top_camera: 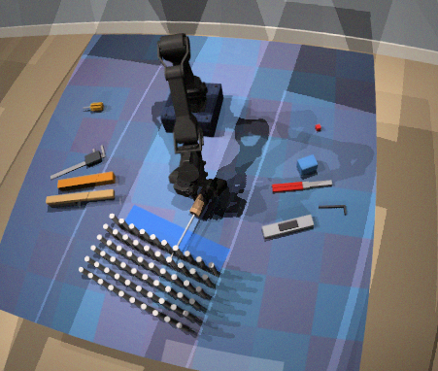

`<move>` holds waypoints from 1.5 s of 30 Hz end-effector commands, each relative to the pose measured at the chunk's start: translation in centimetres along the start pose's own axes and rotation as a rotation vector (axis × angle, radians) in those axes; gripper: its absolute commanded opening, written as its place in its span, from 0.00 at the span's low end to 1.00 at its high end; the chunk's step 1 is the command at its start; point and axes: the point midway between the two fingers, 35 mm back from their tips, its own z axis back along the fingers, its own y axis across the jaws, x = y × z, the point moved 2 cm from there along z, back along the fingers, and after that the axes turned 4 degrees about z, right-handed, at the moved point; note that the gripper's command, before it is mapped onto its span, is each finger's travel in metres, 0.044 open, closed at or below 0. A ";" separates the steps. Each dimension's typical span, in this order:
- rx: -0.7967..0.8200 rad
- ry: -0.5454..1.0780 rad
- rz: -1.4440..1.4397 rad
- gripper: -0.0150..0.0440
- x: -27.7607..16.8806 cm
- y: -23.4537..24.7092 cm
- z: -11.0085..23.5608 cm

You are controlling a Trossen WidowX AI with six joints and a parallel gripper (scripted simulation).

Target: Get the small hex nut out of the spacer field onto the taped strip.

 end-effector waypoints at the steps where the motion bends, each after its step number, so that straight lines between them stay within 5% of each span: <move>1: 0.008 -0.008 0.004 0.25 0.6 0.2 -0.1; 45: 0.008 -0.011 0.005 0.25 3.3 0.1 -1.2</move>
